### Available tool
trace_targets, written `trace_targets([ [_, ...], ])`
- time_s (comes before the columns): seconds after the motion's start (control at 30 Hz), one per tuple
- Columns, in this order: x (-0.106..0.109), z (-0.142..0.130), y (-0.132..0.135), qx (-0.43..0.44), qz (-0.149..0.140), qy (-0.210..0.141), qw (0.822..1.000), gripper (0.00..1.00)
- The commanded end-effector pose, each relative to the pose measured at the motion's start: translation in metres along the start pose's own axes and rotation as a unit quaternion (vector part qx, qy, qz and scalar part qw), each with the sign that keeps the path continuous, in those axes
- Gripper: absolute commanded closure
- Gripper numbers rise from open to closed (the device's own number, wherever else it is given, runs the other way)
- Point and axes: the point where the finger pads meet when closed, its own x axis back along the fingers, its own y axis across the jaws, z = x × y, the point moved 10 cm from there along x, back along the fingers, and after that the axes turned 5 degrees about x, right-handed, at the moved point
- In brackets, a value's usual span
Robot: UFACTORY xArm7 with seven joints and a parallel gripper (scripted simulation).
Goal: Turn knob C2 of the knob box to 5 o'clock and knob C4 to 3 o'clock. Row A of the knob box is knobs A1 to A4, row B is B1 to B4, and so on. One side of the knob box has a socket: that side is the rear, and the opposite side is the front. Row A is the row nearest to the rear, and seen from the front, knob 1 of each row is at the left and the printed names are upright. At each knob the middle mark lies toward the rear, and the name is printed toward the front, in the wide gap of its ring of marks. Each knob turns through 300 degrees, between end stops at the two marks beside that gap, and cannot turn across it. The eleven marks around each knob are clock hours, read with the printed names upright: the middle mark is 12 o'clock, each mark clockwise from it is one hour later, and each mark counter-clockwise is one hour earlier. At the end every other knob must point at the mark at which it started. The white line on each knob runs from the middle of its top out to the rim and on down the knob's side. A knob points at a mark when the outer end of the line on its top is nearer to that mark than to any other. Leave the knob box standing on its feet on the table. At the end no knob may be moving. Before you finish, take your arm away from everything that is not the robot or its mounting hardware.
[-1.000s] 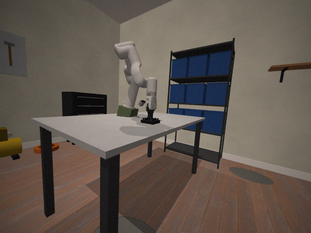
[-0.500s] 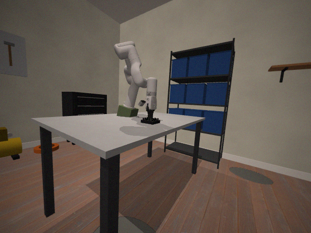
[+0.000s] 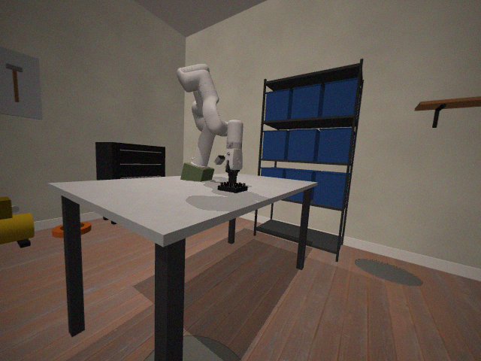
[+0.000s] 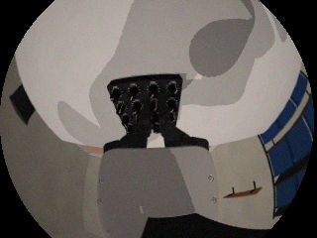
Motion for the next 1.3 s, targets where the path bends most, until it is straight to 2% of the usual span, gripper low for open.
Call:
trace_targets([
  [0.0,0.0005,-0.0006,-0.0004,-0.012,0.001,-0.001,1.0,0.92],
  [0.47,0.0005,-0.0006,-0.0004,-0.09,0.001,-0.001,0.996,0.92],
  [0.67,0.0005,-0.0006,-0.0005,-0.148,0.001,-0.001,0.989,0.92],
  [0.97,0.0005,-0.0006,-0.0005,-0.251,0.001,-0.001,0.968,0.92],
  [1.03,0.0005,-0.0006,-0.0005,-0.251,0.001,-0.001,0.968,0.92],
  [1.27,0.0005,-0.0006,-0.0005,-0.339,0.001,-0.001,0.941,0.92],
])
